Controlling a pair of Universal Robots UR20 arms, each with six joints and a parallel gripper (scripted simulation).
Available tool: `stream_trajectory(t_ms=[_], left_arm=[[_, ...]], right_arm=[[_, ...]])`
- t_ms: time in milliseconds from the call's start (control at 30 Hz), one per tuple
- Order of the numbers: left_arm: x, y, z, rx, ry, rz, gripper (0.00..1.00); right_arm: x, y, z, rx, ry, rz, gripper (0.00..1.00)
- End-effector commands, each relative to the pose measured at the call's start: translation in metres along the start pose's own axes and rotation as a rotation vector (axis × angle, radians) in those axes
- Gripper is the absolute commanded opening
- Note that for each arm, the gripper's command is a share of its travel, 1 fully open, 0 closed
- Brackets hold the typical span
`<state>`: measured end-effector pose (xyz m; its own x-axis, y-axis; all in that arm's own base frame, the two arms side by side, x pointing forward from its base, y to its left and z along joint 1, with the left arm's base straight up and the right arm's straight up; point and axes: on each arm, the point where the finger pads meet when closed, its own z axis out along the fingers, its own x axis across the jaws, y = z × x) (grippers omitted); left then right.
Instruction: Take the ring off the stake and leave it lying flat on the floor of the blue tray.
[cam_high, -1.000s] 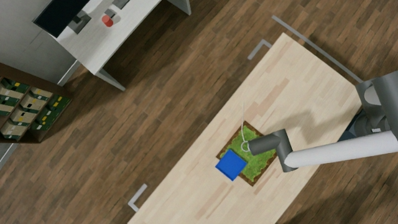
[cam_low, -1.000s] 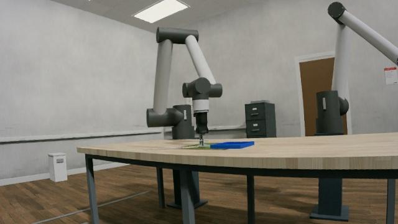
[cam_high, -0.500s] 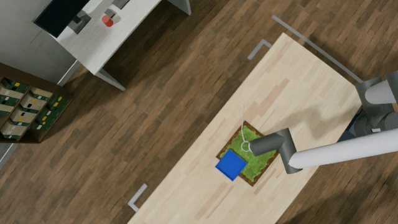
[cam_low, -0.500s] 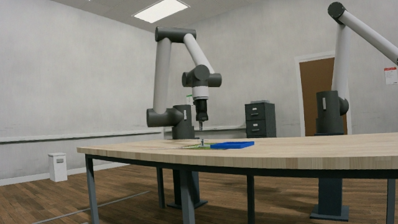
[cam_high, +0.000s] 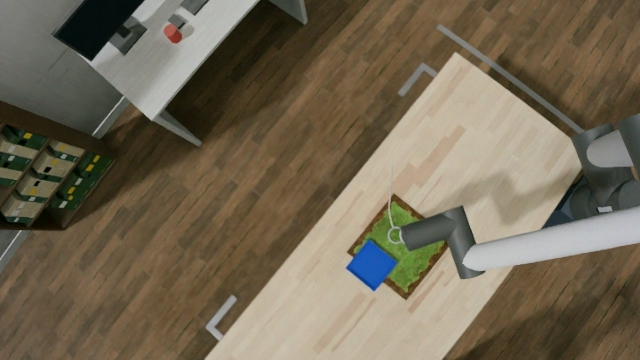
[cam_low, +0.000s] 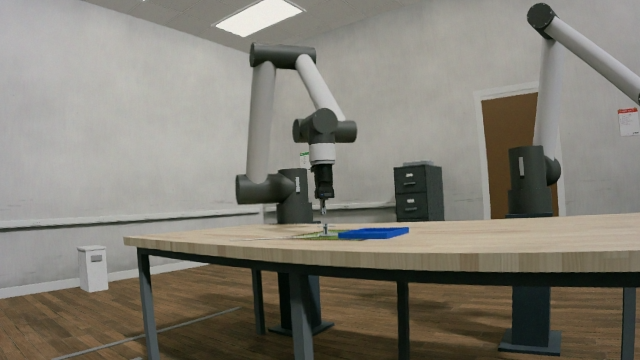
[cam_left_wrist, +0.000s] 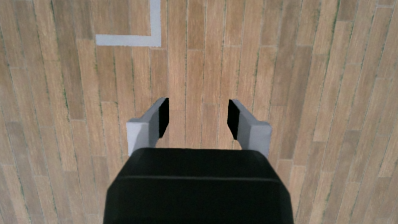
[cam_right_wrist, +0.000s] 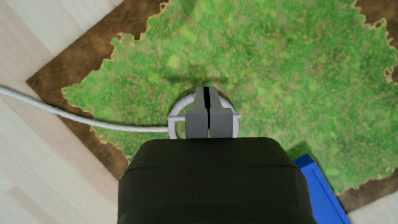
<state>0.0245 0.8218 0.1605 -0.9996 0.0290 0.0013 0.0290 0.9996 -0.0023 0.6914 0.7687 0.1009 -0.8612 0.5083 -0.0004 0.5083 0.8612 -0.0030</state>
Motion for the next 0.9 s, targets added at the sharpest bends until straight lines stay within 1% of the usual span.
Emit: stream_trajectory(t_ms=[0,333,533,700,800,867], left_arm=[[0.0004,0.0027,-0.0014,-0.002,-0.001,0.0,1.0],[0.0004,0.0027,-0.0014,-0.002,-0.001,0.0,1.0],[0.0004,0.0027,-0.0014,-0.002,-0.001,0.0,1.0],[0.0004,0.0027,-0.0014,-0.002,-0.001,0.0,1.0],[0.0004,0.0027,-0.0014,-0.002,-0.001,0.0,1.0],[0.0004,0.0027,-0.0014,-0.002,-0.001,0.0,1.0]], right_arm=[[0.0003,0.0029,-0.0093,-0.009,0.001,-0.002,0.0],[0.0003,0.0047,-0.0105,-0.011,0.001,-0.002,0.0],[0.0003,0.003,-0.0025,-0.003,0.001,-0.002,0.0],[0.0003,0.0018,-0.0015,-0.002,0.001,-0.003,0.0],[0.0004,0.006,-0.0034,-0.004,0.001,-0.034,0.0],[0.0007,0.0096,-0.0038,-0.004,0.0,-0.095,0.0]])
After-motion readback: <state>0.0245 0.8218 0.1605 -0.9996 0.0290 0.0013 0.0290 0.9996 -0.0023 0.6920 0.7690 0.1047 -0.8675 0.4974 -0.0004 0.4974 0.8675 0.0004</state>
